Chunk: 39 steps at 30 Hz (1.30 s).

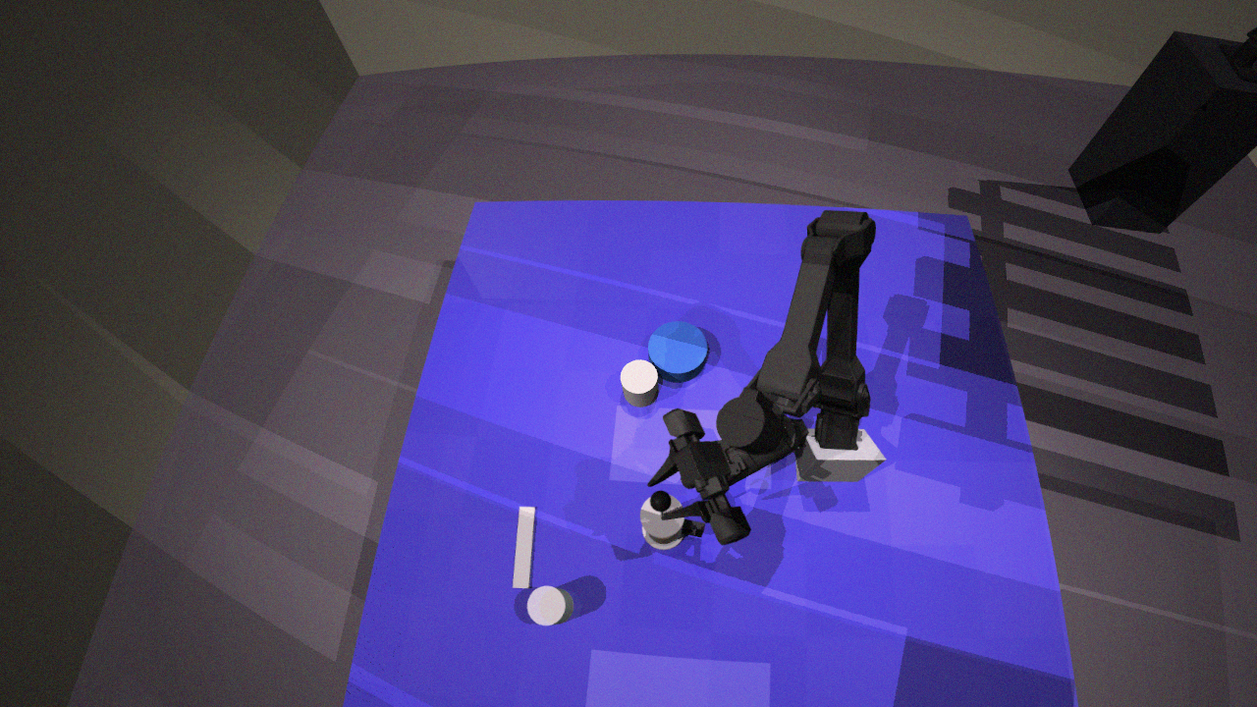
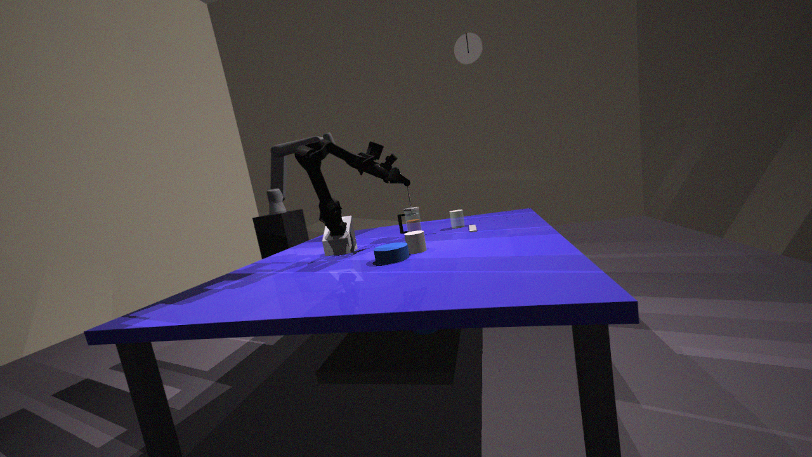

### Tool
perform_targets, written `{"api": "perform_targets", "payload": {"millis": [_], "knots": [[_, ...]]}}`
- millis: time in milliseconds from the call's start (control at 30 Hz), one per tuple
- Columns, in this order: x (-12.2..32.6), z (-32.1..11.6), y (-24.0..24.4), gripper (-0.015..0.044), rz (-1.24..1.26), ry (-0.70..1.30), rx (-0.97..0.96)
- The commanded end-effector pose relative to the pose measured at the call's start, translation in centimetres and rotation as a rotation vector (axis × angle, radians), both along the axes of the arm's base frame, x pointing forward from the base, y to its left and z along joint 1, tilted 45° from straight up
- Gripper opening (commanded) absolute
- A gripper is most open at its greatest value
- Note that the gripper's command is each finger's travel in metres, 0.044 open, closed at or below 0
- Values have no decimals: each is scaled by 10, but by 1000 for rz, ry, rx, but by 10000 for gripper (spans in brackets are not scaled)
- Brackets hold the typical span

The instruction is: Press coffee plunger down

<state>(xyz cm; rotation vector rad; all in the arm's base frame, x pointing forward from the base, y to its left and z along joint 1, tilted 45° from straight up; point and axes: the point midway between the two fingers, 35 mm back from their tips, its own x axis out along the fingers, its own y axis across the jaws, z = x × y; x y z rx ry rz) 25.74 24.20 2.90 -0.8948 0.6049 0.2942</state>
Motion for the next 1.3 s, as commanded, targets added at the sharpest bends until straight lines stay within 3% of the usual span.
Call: {"api": "perform_targets", "payload": {"millis": [0,1267], "knots": [[0,-1,0,125,4,4,-2],[9,-36,-25,119,3,6,-2]]}}
